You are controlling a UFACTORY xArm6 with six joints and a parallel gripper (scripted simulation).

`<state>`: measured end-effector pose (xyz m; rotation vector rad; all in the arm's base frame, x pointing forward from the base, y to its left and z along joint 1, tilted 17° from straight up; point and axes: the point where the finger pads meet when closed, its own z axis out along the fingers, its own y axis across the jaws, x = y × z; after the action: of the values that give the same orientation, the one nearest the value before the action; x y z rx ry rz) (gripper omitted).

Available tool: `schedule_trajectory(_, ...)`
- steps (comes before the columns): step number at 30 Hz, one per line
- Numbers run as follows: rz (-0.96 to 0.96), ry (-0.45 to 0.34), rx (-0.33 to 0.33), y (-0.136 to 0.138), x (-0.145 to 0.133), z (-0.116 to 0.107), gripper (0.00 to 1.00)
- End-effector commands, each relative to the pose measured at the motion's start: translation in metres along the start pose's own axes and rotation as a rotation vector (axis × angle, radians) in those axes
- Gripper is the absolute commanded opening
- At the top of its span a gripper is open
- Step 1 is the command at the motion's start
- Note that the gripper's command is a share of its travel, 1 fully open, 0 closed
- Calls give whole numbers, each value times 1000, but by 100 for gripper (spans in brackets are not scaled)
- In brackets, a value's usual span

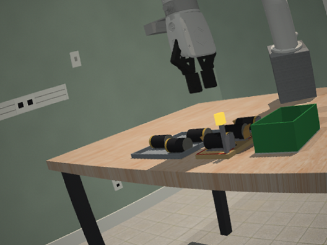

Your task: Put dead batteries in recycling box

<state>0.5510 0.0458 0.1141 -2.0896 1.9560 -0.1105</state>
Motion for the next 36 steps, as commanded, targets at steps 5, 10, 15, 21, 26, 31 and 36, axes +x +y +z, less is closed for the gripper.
schedule_trajectory(5, 0, 0, 5, -2, 0, -2, 51)
schedule_trajectory(10, 1, 0, 5, -2, 0, -2, 51)
schedule_trajectory(15, 1, 0, 5, -2, 0, -2, 51)
schedule_trajectory(21, 1, 0, 5, -2, 0, 4, 51)
schedule_trajectory(26, 1, 0, 5, -2, 0, 41, 51)
schedule_trajectory(31, 1, 0, 5, -2, 0, 68, 51)
schedule_trajectory(36, 1, 0, 5, -2, 0, 68, 51)
